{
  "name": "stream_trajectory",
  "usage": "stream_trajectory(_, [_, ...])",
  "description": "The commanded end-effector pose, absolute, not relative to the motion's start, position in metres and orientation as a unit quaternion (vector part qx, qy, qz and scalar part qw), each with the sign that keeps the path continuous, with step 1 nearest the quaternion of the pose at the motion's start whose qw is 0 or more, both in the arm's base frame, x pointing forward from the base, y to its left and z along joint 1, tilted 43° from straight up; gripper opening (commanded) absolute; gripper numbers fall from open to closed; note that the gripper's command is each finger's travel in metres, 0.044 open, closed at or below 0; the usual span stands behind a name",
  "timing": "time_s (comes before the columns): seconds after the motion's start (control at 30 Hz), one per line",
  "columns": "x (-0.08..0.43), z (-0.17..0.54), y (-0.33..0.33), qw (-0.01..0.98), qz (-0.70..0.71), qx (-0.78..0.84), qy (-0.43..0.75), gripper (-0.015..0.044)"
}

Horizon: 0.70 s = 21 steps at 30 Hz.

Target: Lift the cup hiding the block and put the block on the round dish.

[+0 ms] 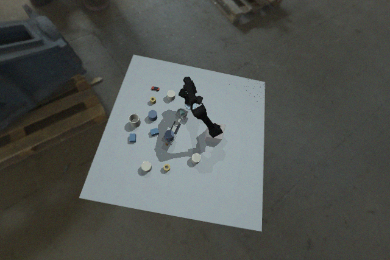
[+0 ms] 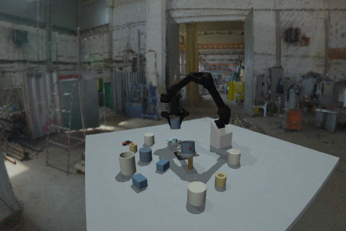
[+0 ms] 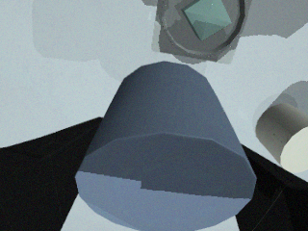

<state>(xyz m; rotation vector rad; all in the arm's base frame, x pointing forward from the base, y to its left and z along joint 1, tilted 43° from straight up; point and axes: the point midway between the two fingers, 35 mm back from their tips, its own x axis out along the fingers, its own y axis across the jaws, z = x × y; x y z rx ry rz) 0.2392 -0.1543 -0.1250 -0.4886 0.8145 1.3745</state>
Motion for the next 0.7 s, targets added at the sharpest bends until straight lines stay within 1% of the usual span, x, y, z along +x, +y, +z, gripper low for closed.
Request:
stream_trajectory(0.0, [0.204,-0.155,-0.173,0.669,0.609,-0.22,0.363,0.0])
stream_trajectory(0.33, [0.126,-0.214,-0.187,0.669,0.614,-0.218,0.358,0.0])
stream_trajectory(0.67, [0.125,-0.231,-0.173,0.669,0.614,-0.218,0.357,0.0])
